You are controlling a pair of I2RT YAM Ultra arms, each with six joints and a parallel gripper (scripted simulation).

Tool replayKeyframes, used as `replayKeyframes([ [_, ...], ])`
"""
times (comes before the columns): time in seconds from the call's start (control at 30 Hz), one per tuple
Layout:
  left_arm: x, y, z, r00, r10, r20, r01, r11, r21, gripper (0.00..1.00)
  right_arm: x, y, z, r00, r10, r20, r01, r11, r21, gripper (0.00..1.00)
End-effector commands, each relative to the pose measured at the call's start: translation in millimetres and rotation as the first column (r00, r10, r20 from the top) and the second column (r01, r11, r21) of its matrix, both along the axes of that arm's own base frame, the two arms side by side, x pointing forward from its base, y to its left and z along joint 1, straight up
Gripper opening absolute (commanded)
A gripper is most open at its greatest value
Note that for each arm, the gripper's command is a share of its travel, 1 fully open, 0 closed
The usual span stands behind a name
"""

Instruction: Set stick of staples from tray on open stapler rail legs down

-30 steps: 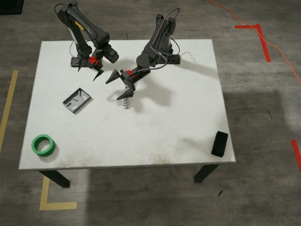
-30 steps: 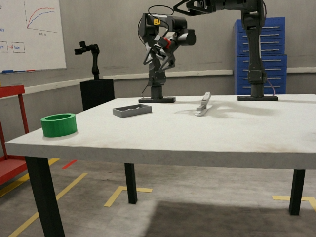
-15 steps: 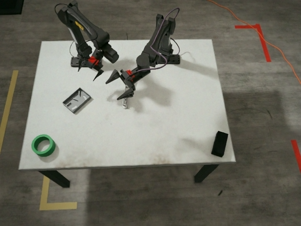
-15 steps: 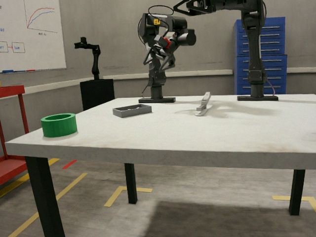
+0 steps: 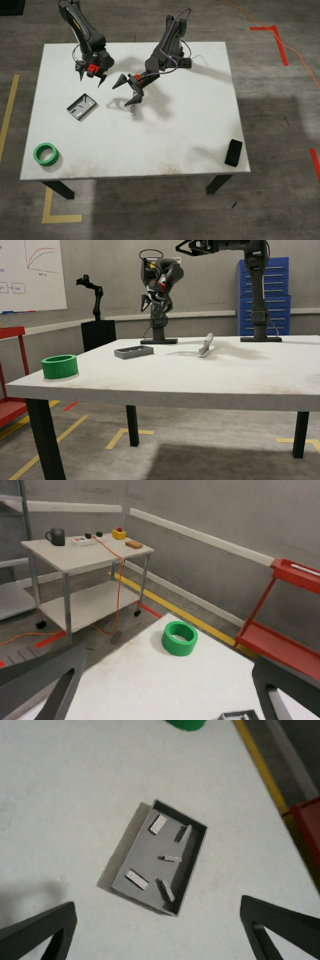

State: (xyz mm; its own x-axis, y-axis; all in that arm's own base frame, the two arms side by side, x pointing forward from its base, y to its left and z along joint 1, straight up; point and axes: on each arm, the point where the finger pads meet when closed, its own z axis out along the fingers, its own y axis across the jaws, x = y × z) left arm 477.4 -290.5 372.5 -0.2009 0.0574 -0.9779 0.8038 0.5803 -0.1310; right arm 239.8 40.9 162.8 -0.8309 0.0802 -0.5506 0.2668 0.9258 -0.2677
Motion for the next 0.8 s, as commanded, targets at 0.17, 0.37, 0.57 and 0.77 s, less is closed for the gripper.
replayKeyframes([
  [0.17, -6, 0, 1, 1.000, 0.022, -0.001, -0.022, 1.000, 0.020, 1.00, 7, -1, -18, 0.961, 0.260, -0.091, -0.237, 0.949, 0.206, 1.00],
  [0.37, -79, -26, -18, 0.998, 0.038, -0.052, -0.030, 0.990, 0.138, 1.00, 16, -30, -25, 0.956, 0.262, -0.130, -0.217, 0.934, 0.285, 1.00],
  [0.57, -148, -40, -31, 0.998, -0.008, -0.063, 0.021, 0.977, 0.211, 1.00, 12, -50, -33, 0.955, 0.237, -0.178, -0.170, 0.930, 0.327, 1.00],
  [0.77, -252, -35, -61, 0.993, -0.100, -0.060, 0.114, 0.939, 0.324, 1.00, 14, -64, -38, 0.956, 0.215, -0.198, -0.135, 0.926, 0.351, 1.00],
])
